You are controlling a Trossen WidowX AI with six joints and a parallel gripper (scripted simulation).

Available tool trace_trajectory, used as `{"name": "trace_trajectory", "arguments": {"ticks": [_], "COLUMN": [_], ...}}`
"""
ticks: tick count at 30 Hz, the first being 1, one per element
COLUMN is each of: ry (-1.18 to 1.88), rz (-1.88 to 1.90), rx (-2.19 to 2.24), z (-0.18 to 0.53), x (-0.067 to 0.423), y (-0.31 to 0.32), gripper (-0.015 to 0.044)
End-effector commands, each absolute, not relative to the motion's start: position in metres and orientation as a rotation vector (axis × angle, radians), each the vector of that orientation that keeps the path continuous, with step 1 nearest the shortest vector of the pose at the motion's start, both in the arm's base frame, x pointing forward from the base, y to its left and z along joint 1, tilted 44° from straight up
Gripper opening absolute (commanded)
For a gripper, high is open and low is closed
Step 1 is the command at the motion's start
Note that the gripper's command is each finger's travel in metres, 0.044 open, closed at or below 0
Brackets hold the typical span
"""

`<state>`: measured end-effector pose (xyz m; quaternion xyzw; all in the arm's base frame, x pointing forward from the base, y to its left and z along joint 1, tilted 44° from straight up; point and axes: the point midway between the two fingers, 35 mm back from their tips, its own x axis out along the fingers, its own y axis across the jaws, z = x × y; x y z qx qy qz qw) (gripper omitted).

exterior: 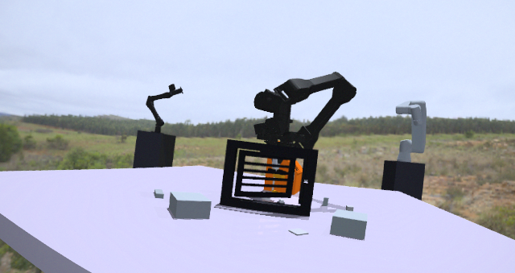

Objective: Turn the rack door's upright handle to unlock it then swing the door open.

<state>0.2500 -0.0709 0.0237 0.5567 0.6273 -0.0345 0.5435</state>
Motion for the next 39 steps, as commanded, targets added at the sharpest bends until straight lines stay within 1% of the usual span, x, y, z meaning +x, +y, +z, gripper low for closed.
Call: {"name": "trace_trajectory", "arguments": {"ticks": [1, 39], "ry": [1.471, 1.358], "rz": [-0.017, 0.35], "rx": [1.25, 0.809], "z": [0.018, -0.04], "x": [0.247, 0.216], "y": [-0.075, -0.129], "gripper": [0.002, 0.002]}}
